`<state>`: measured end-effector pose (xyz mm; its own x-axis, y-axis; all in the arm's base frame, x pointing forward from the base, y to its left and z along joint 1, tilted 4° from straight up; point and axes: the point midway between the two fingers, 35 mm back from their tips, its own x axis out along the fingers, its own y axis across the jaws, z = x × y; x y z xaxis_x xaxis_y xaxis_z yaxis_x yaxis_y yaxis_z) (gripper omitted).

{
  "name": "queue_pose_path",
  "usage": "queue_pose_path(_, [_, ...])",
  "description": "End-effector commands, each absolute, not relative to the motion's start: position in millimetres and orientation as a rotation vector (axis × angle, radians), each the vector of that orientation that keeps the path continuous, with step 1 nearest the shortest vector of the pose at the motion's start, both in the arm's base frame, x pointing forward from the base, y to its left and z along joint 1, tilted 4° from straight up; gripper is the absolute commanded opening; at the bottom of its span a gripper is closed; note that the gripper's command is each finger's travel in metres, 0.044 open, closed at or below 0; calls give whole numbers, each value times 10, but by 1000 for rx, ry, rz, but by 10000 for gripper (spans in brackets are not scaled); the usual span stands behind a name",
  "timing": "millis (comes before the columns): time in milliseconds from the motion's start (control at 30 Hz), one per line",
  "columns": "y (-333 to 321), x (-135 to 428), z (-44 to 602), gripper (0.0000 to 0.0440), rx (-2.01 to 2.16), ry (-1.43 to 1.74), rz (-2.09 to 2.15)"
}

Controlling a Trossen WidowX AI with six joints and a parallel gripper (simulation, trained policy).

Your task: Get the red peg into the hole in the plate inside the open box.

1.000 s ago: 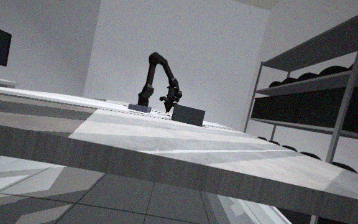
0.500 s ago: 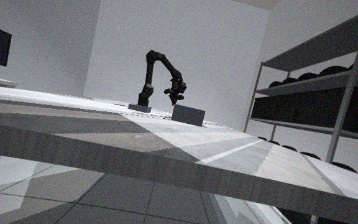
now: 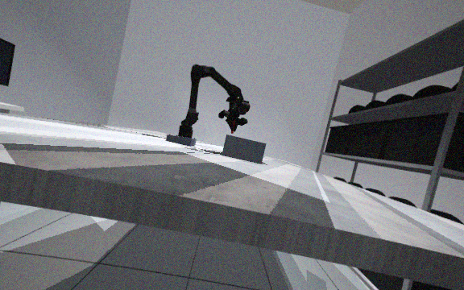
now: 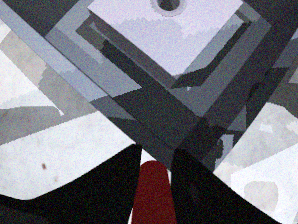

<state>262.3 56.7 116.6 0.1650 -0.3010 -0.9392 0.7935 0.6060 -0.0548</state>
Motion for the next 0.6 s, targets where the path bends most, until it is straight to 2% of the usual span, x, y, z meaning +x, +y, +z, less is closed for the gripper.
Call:
queue_pose_path(0, [429,2746,1180,0,530,1134,-854])
queue_pose_path(567, [-206,3198,971,0,545,1148,-861])
